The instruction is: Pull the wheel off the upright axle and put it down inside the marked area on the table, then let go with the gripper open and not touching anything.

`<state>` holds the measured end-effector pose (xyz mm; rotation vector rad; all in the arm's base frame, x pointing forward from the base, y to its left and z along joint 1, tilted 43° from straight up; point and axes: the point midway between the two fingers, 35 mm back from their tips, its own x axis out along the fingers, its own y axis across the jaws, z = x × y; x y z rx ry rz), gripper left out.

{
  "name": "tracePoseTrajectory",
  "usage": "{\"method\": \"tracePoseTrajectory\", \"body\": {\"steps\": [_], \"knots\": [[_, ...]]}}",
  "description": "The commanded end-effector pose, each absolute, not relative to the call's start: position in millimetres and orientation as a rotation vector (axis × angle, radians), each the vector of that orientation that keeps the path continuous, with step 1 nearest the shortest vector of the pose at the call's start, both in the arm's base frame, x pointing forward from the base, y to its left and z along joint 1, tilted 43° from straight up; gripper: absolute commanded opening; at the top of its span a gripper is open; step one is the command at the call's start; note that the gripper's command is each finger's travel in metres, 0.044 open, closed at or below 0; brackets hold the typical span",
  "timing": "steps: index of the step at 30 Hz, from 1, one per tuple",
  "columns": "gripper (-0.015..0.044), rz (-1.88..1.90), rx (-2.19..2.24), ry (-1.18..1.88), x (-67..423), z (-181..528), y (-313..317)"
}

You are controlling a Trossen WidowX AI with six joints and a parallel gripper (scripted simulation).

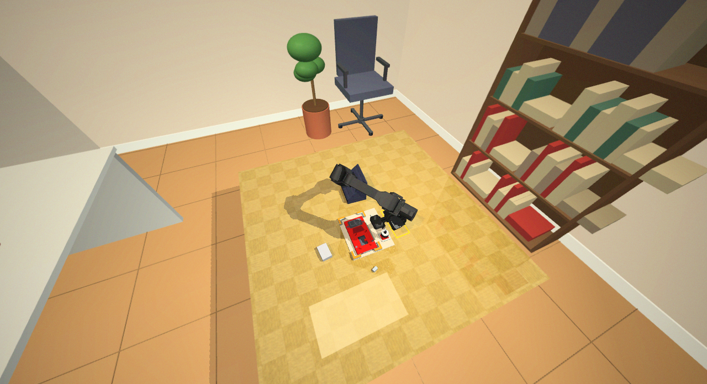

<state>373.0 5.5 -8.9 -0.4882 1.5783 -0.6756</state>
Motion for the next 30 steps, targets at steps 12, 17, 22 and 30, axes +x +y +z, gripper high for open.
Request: {"method": "tracePoseTrajectory", "body": {"steps": [12, 17, 22, 30], "knots": [[0.03, -0.686, -0.482, 1.571, 371, -12, -8], [0.03, -0.687, -0.483, 1.57, 367, -39, -32], [0.03, -0.689, -0.484, 1.57, 363, -58, -49], [0.0247, -0.694, -0.474, 1.57, 363, -55, -48]]}}
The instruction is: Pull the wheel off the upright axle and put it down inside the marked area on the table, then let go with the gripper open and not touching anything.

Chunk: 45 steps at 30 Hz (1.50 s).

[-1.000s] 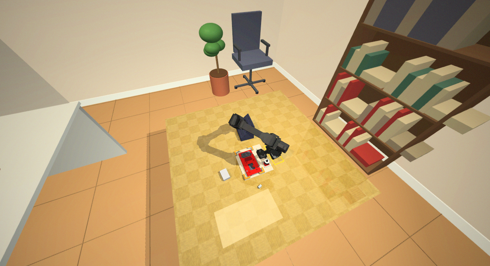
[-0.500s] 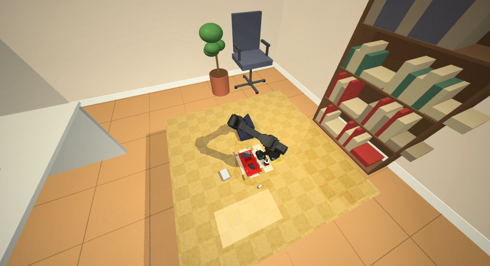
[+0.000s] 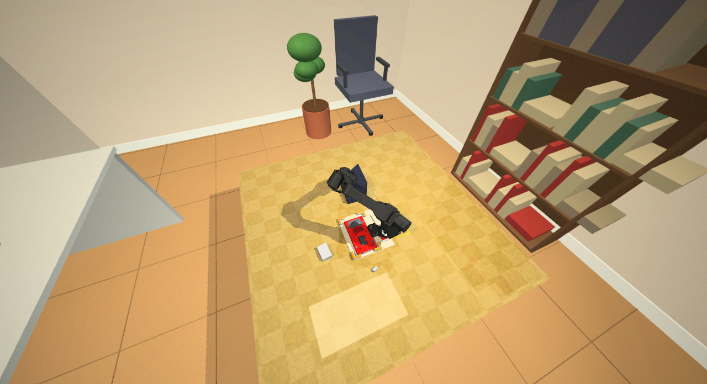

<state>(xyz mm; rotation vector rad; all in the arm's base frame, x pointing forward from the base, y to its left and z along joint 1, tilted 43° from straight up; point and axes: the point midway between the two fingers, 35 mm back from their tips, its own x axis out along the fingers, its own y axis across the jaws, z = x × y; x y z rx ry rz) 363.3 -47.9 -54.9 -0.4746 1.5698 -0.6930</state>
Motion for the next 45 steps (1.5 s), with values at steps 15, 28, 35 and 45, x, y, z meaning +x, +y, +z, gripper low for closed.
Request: {"method": "tracePoseTrajectory", "body": {"steps": [15, 28, 35, 45], "knots": [[0.001, -0.694, -0.474, 1.57, 363.4, -54.0, -47.3], [0.0, -0.693, -0.475, 1.57, 364.1, -51.0, -44.4], [0.0, -0.692, -0.475, 1.57, 364.5, -49.4, -42.8], [0.0, -0.692, -0.476, 1.57, 365.0, -47.1, -40.6]]}}
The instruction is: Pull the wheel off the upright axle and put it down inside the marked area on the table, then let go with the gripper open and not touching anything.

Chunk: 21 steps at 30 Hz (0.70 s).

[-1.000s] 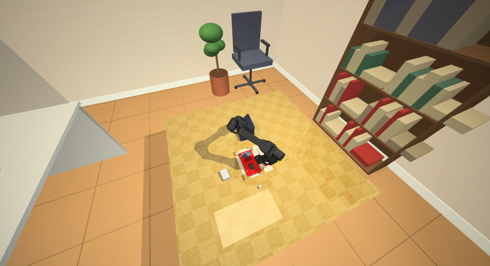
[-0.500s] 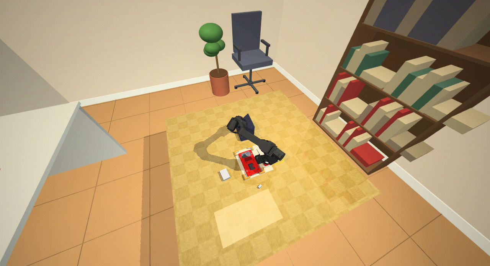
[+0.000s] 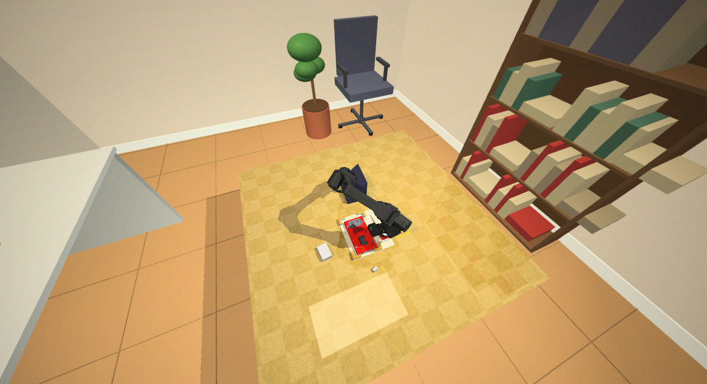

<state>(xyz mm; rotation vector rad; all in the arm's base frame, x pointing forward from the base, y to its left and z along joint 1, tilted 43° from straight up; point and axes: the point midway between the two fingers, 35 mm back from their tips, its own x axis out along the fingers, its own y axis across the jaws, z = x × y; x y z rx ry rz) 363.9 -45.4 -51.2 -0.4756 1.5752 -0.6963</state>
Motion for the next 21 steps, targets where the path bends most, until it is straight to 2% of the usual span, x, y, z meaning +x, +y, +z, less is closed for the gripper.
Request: {"method": "tracePoseTrajectory", "body": {"steps": [1, 21], "knots": [[0.0, -0.692, -0.476, 1.57, 365.0, -46.8, -40.3], [0.0, -0.691, -0.478, 1.57, 365.9, -42.1, -35.8]]}}
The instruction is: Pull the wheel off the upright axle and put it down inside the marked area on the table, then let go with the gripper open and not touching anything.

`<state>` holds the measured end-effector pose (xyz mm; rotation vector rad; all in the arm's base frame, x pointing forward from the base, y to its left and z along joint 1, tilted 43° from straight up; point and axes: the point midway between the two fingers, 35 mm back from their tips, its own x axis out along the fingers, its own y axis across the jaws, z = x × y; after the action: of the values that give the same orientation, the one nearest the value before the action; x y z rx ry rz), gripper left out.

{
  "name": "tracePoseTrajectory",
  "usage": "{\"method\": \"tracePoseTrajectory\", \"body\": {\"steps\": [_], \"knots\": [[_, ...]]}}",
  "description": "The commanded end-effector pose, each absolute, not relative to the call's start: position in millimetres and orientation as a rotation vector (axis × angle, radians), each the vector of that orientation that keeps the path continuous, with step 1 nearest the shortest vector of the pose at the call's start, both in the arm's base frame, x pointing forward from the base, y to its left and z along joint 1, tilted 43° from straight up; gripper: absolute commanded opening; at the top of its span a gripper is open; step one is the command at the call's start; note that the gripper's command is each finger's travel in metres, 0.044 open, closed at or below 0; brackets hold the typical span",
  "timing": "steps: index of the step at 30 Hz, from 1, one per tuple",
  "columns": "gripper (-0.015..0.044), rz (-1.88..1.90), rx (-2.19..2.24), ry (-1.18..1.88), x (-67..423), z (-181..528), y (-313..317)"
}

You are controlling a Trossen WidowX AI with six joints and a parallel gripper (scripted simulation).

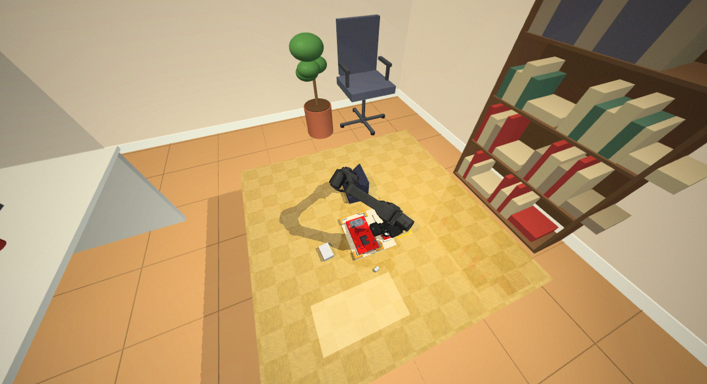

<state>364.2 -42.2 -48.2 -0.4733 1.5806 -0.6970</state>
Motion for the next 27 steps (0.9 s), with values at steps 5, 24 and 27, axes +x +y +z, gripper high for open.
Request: {"method": "tracePoseTrajectory", "body": {"steps": [5, 24, 27], "knots": [[0.0, -0.69, -0.478, 1.57, 366.1, -40.9, -34.7], [0.0, -0.689, -0.48, 1.57, 366.8, -36.4, -30.4], [0.0, -0.689, -0.48, 1.57, 366.9, -35.7, -29.8]]}}
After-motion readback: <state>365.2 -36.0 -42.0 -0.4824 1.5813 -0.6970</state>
